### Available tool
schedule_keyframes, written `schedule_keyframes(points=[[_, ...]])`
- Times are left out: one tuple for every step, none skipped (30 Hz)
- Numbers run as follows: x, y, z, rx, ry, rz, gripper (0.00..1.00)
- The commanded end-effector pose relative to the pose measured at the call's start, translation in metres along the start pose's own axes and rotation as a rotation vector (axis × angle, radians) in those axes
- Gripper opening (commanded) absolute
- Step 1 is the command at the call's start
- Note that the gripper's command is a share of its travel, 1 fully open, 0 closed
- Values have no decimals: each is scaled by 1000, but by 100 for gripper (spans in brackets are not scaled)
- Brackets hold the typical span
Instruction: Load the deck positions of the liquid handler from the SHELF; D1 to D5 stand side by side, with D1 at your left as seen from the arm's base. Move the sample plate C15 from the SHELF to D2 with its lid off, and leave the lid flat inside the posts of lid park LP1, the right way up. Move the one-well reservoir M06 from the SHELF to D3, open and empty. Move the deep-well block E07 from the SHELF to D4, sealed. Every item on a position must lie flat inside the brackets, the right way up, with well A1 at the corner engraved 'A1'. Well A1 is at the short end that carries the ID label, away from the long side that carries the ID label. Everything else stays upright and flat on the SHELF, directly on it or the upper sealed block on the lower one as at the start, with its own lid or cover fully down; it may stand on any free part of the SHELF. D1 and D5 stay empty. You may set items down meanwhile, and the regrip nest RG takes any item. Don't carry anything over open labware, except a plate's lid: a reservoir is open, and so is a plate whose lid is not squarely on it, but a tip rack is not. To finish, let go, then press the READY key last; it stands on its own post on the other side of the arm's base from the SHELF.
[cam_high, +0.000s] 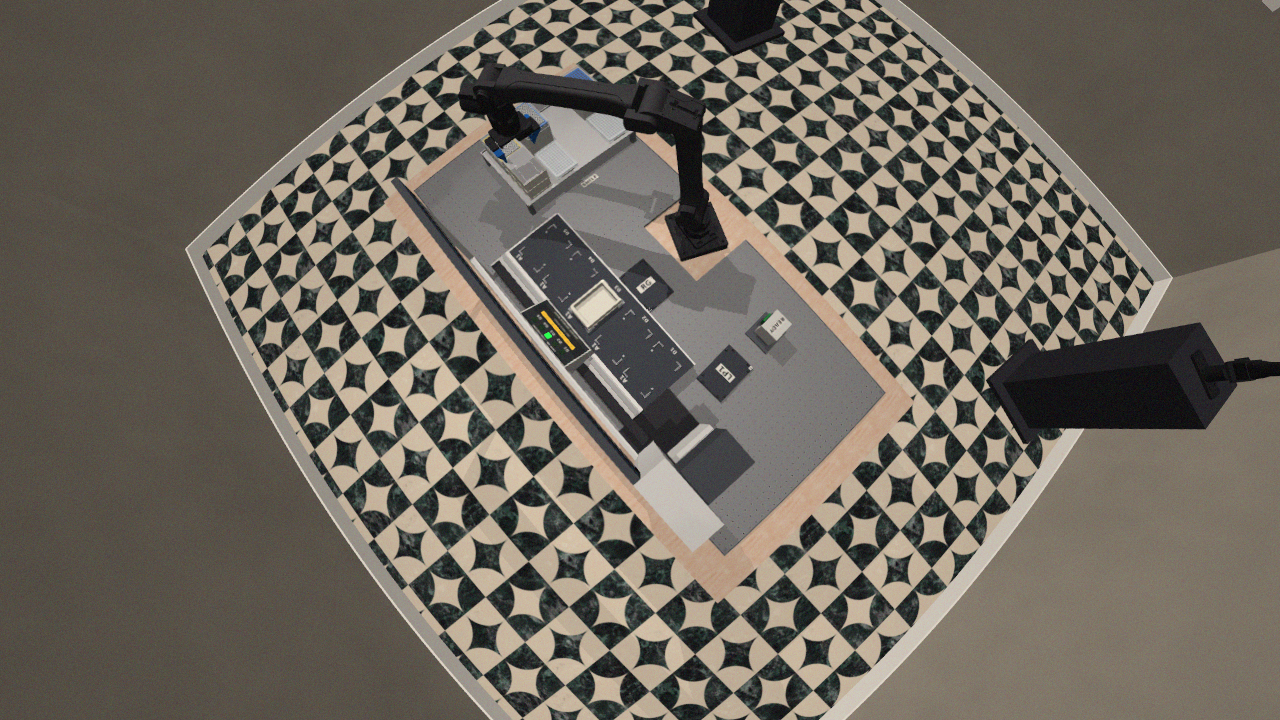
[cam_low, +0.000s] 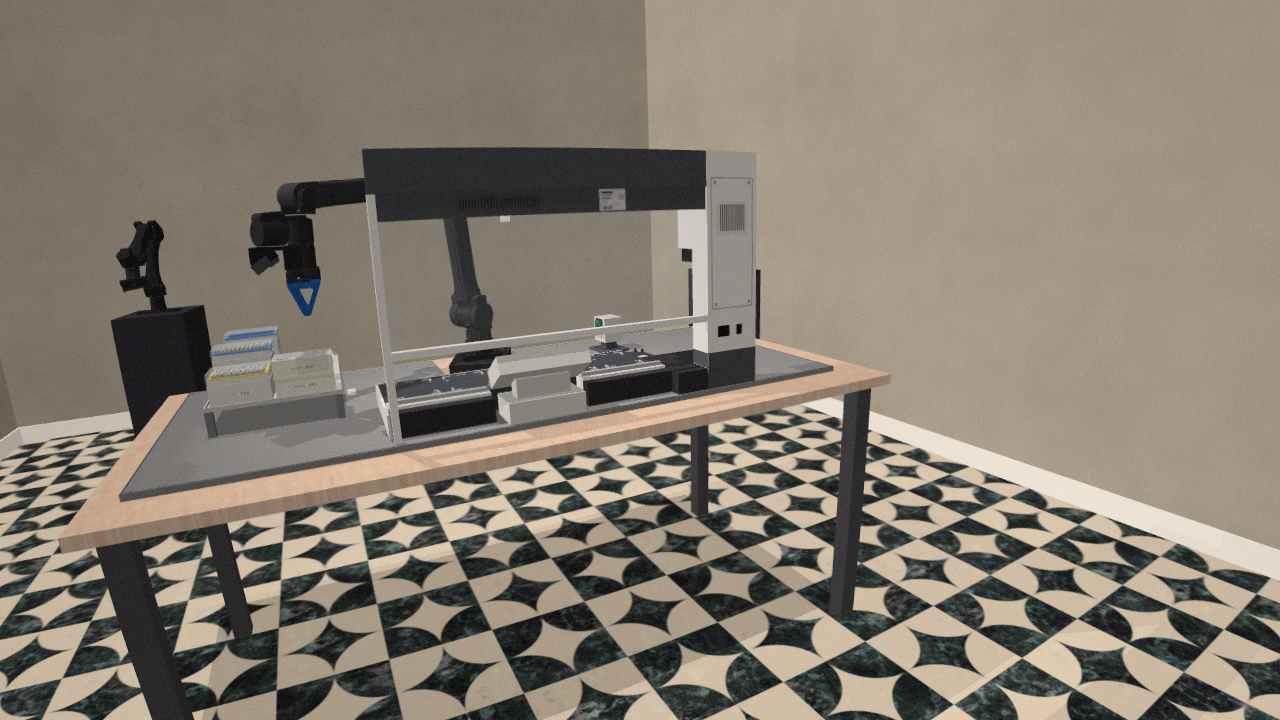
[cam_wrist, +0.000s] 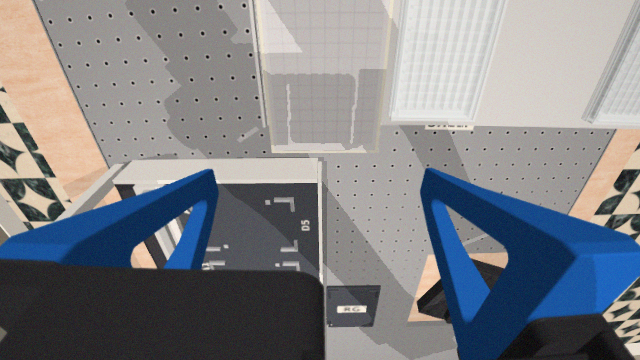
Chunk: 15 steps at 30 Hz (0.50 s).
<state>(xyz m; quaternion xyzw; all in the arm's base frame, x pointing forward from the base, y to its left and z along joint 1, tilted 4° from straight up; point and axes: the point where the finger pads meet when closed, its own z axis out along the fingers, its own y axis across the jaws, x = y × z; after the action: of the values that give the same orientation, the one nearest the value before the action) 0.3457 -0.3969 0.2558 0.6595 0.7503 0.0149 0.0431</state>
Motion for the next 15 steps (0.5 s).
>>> schedule_keyframes(points=[[-24,1,-14,-18,-27,-7,100],[-24,1,-14,-18,-27,-7,100],[-29,1,-14,-18,-27,-7,100],[-34,1,-14,-18,-27,-7,100],[-39,0,-14,-17,-27,-7,100],[-42,0,-14,-17,-28,-7,100],[-42,0,-14,-17,-28,-7,100],[-42,0,-12,-16,-27,-7,100],[-28,-5,10,12,22,-11,100],[-26,-4,10,12,22,-14,100],[-26,-3,9,11,21,-16,100],[-33,2,-14,-18,-31,-8,100],[-33,2,-14,-18,-31,-8,100],[-33,2,-14,-18,-31,-8,100],[-33,2,-14,-18,-31,-8,100]])
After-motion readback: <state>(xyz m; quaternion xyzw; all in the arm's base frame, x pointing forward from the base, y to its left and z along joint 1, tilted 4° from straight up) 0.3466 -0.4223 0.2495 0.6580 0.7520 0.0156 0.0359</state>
